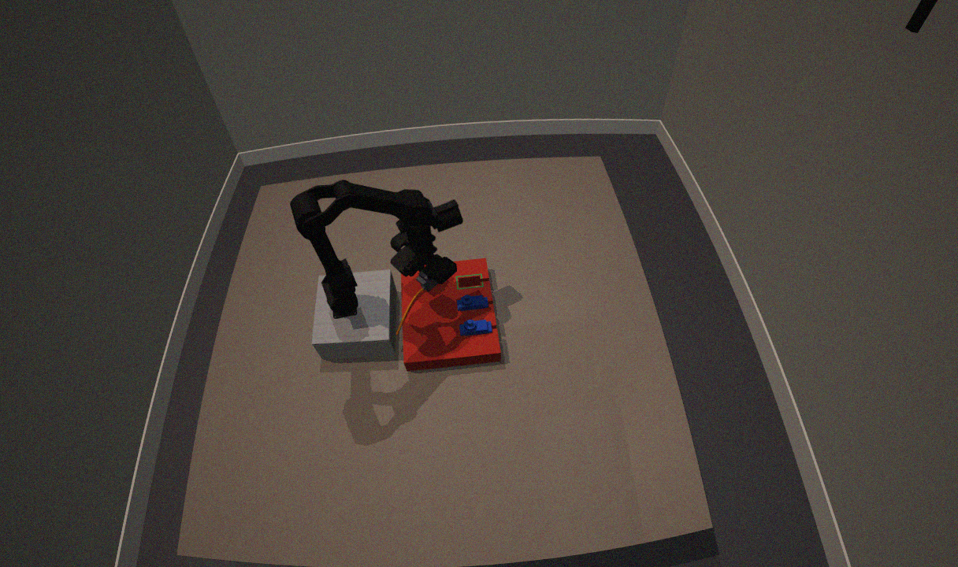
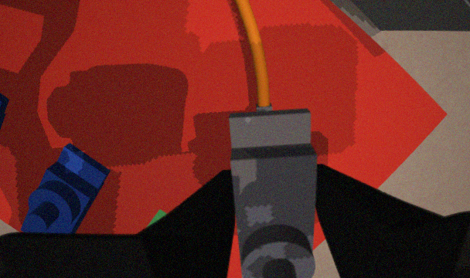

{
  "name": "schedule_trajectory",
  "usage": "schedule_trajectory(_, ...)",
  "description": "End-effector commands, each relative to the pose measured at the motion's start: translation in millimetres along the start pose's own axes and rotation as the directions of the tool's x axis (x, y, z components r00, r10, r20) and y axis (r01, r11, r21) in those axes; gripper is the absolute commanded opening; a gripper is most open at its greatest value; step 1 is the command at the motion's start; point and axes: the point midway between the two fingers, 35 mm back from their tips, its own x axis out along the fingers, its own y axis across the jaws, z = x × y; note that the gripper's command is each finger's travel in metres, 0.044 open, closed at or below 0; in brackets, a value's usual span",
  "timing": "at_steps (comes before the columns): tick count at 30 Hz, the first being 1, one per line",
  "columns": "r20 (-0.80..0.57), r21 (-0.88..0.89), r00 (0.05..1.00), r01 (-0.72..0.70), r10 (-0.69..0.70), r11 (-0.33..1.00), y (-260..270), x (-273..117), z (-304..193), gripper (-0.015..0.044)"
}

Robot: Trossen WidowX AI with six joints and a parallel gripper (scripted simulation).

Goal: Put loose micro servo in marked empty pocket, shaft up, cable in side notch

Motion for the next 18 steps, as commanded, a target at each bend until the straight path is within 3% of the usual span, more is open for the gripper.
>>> schedule_trajectory(1,-0.01,0.0,1.0,-0.002,0.002,1.0,0.2,-16.1,-0.7,0.0)
schedule_trajectory(18,-0.01,0.0,1.0,-0.003,0.003,1.0,12.0,-27.4,-7.2,0.0)
